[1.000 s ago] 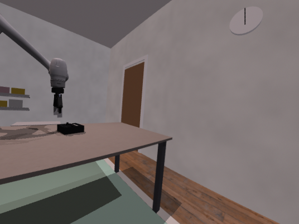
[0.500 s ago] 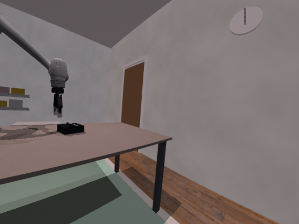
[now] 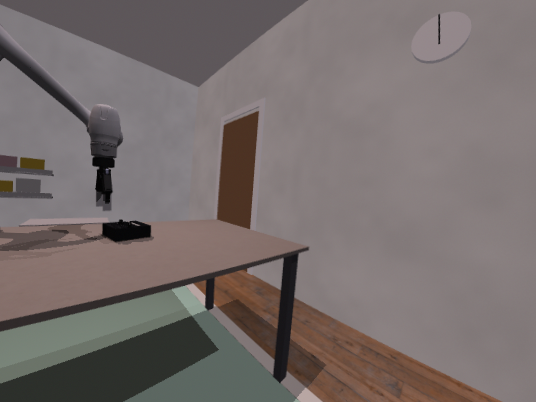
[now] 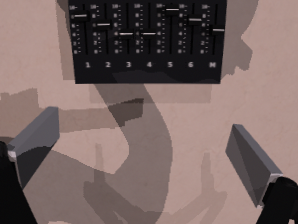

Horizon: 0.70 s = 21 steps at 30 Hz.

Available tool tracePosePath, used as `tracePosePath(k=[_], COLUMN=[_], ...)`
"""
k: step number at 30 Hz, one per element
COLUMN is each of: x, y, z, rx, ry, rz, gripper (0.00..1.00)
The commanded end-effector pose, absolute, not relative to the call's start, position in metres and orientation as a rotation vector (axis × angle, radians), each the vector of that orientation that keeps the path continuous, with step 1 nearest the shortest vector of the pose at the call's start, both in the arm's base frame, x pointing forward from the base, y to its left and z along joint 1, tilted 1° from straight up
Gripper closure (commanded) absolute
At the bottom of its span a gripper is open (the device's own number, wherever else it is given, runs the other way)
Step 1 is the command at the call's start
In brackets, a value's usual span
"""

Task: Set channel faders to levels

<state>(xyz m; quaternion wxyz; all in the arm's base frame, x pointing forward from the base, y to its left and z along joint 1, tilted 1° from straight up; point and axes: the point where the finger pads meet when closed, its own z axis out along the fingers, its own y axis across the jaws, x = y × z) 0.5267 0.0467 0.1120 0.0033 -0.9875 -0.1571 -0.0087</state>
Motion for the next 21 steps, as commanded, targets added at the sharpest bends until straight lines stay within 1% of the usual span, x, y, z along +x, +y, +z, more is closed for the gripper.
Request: tracePosePath(k=[1,15,18,21], x=[0.527,0.528,0.536,0.551], y=[0.047,0.047,0.05,0.057], z=[0.112,0.113,0.117,0.126], rx=[-3.096,-3.09,-3.054,-2.947], ry=[-0.493,-0.528,-0.72,-1.089], rz=[-0.027,-0.027,-0.023,-0.014], gripper=[0.0,0.0,0.0,0.0])
